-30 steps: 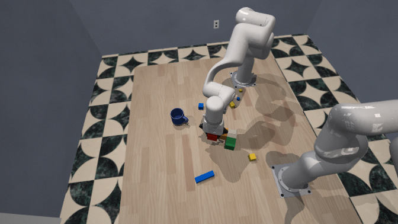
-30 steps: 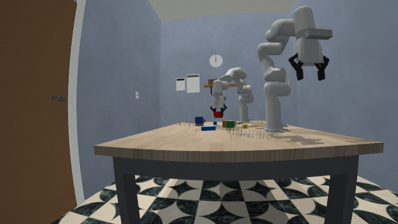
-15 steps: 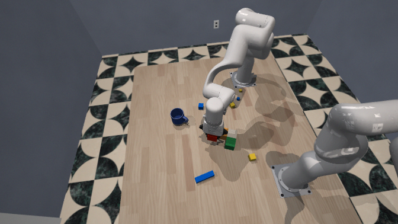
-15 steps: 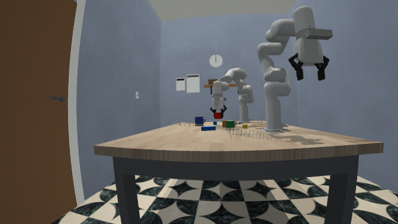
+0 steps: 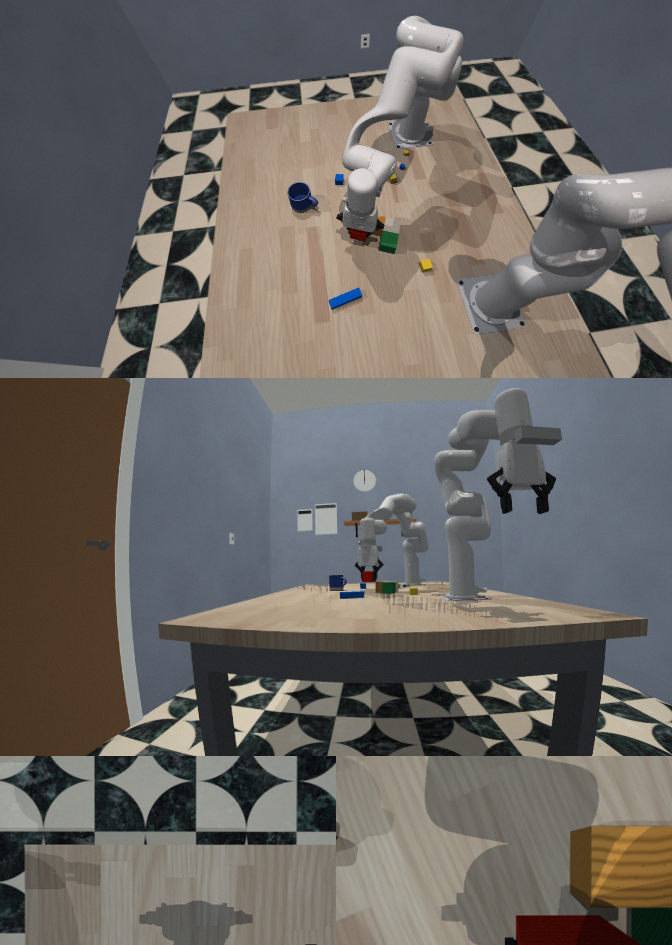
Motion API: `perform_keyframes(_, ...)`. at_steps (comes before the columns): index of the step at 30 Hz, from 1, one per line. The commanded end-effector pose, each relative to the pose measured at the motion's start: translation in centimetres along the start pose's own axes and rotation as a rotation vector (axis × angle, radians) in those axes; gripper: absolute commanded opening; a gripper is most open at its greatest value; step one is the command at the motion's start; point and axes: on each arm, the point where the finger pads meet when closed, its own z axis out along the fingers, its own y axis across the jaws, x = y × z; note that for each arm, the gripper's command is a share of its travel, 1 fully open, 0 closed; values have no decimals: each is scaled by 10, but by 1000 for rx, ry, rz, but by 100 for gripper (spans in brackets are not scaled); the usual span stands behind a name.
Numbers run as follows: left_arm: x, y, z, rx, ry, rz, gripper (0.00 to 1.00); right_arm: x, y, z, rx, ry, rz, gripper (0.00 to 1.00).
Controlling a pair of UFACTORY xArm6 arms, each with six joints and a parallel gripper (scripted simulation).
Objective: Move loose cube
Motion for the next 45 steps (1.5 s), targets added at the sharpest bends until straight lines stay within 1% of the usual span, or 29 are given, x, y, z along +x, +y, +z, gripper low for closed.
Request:
perform_keyframes(1, 0, 0, -1, 0, 2, 0, 100, -1, 0, 6, 1, -2, 0, 0)
perform_keyframes(10, 0, 0, -1, 0, 2, 0, 100, -1, 0, 21, 1, -2, 0, 0)
perform_keyframes(12, 0, 0, -1, 0, 2, 0, 100, -1, 0, 21, 1, -2, 0, 0)
perform_keyframes(27, 0, 0, -1, 0, 2, 0, 100, -1, 0, 42, 1, -2, 0, 0)
perform_keyframes(45, 0, 0, -1, 0, 2, 0, 100, -1, 0, 52, 1, -2, 0, 0)
